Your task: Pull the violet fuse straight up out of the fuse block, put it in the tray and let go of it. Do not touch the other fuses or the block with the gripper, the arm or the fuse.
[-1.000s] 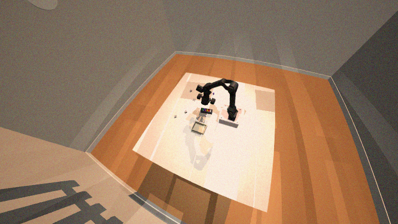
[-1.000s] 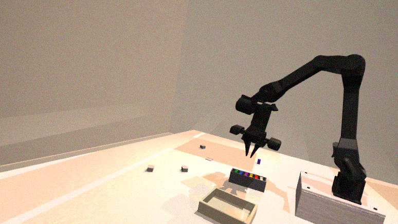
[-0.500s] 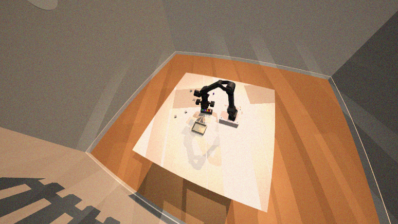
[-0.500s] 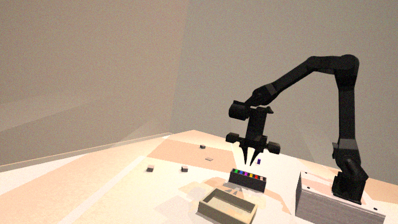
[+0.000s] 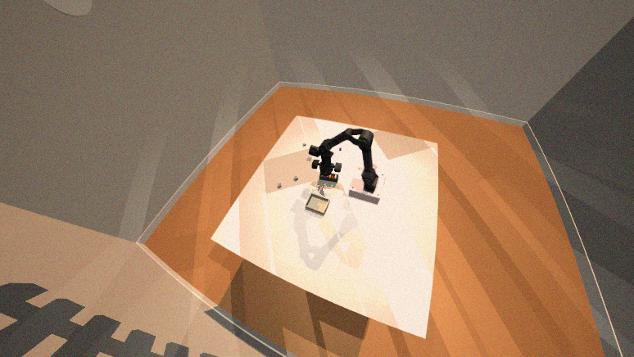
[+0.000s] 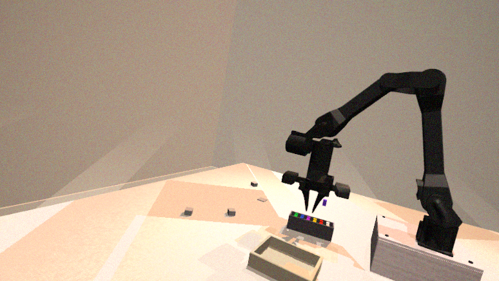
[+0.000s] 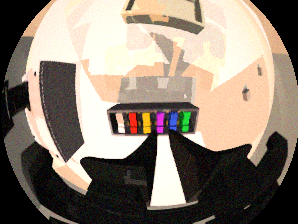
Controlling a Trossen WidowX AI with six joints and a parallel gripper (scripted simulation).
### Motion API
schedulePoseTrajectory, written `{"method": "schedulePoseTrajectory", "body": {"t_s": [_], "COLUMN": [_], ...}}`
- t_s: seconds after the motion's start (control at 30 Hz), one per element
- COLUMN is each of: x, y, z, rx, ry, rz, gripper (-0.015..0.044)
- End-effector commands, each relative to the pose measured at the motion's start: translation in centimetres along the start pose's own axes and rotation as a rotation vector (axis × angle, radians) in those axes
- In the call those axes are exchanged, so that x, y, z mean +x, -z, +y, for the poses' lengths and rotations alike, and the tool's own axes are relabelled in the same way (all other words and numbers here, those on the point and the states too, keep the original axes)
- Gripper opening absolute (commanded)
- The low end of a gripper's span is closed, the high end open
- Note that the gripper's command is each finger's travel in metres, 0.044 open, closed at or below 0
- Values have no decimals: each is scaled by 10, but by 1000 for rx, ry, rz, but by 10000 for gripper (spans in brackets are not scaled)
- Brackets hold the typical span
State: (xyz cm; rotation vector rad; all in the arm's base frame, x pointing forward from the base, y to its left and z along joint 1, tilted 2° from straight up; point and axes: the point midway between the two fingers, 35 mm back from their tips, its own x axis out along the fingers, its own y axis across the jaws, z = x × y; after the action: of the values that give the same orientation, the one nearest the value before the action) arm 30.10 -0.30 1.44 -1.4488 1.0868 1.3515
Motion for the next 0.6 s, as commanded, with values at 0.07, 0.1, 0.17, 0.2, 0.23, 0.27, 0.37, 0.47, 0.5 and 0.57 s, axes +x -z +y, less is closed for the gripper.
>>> {"method": "schedulePoseTrajectory", "body": {"t_s": [0.07, 0.1, 0.17, 0.2, 0.23, 0.27, 0.37, 0.47, 0.5, 0.57], "x": [7, 7, 9, 10, 11, 12, 14, 14, 14, 14], "y": [-2, -2, -3, -3, -3, -3, -3, -3, -3, -3], "z": [1, 1, 1, 1, 1, 1, 1, 1, 1, 1], "rx": [0, 0, 0, 0, 0, 0, 0, 0, 0, 0], "ry": [-2, -2, -2, -2, -2, -2, -2, -2, -2, -2], "rz": [-6, -6, -6, -6, -6, -6, -6, -6, -6, -6], "gripper": [67, 67, 67, 67, 67, 67, 67, 67, 67, 67]}}
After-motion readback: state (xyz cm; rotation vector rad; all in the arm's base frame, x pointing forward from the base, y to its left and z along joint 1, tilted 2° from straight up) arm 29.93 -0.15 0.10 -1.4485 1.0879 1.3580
